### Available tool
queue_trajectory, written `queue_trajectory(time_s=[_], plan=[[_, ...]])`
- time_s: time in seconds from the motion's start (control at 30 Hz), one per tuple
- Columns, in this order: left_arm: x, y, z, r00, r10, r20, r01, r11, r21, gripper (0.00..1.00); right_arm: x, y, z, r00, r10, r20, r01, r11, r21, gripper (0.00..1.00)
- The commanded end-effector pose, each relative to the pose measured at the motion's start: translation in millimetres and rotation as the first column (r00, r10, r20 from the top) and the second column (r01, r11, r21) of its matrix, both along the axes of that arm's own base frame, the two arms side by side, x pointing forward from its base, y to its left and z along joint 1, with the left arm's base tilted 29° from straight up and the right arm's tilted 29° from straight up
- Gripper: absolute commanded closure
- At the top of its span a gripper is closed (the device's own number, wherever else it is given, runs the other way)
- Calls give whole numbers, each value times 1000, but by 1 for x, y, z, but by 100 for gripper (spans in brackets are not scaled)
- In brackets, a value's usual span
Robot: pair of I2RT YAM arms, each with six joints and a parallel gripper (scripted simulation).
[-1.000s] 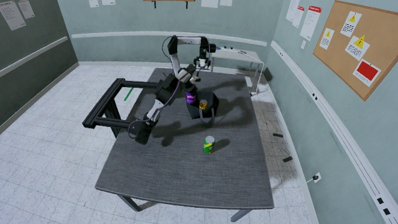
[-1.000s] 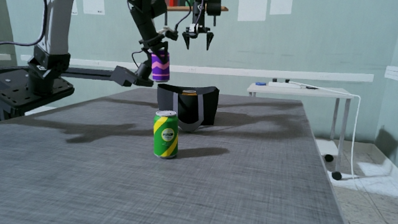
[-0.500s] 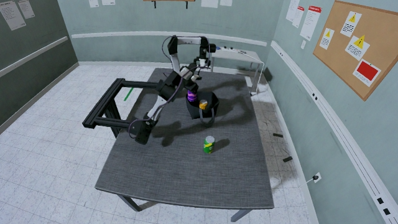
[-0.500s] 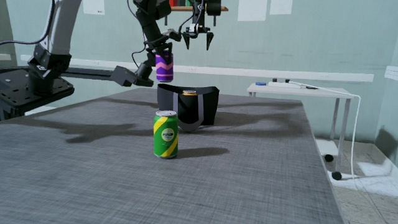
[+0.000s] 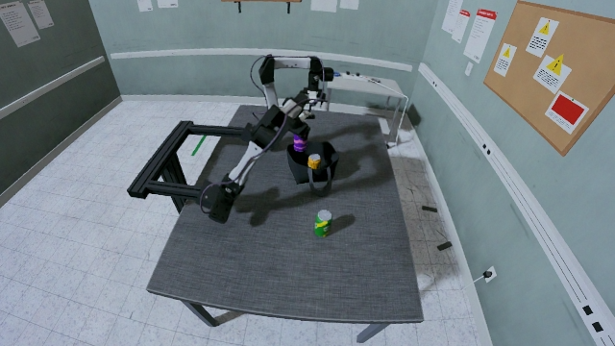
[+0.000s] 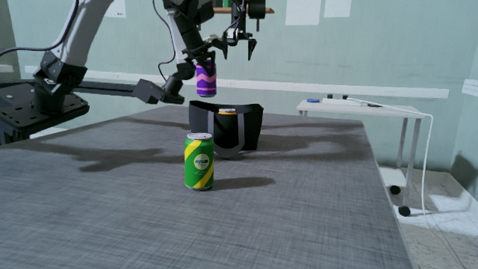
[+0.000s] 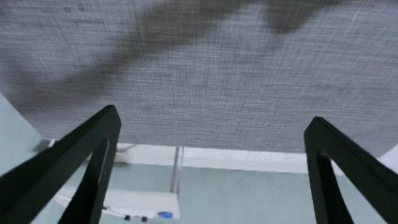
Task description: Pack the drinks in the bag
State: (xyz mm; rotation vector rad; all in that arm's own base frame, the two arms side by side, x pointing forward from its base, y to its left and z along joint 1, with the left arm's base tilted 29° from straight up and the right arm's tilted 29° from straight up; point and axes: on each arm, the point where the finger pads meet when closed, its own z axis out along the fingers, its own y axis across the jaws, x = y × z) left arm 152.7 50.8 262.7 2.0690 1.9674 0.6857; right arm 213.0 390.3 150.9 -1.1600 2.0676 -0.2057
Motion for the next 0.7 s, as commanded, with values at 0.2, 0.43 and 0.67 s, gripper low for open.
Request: queue_trajectory(time_s=[0.2, 0.43, 0.67], plan=[[1, 3, 10, 999, 21, 24, -22, 1000, 5, 0, -7, 37, 40, 999, 24, 41, -29, 993, 117, 30], [1, 3, 10, 999, 21, 24, -22, 1000, 5, 0, -8, 36, 46, 999, 23, 46, -30, 990, 139, 30], [1, 3, 10, 999, 22, 24, -22, 1000, 5, 0, -10, 28, 32, 999, 26, 38, -30, 994, 106, 30]])
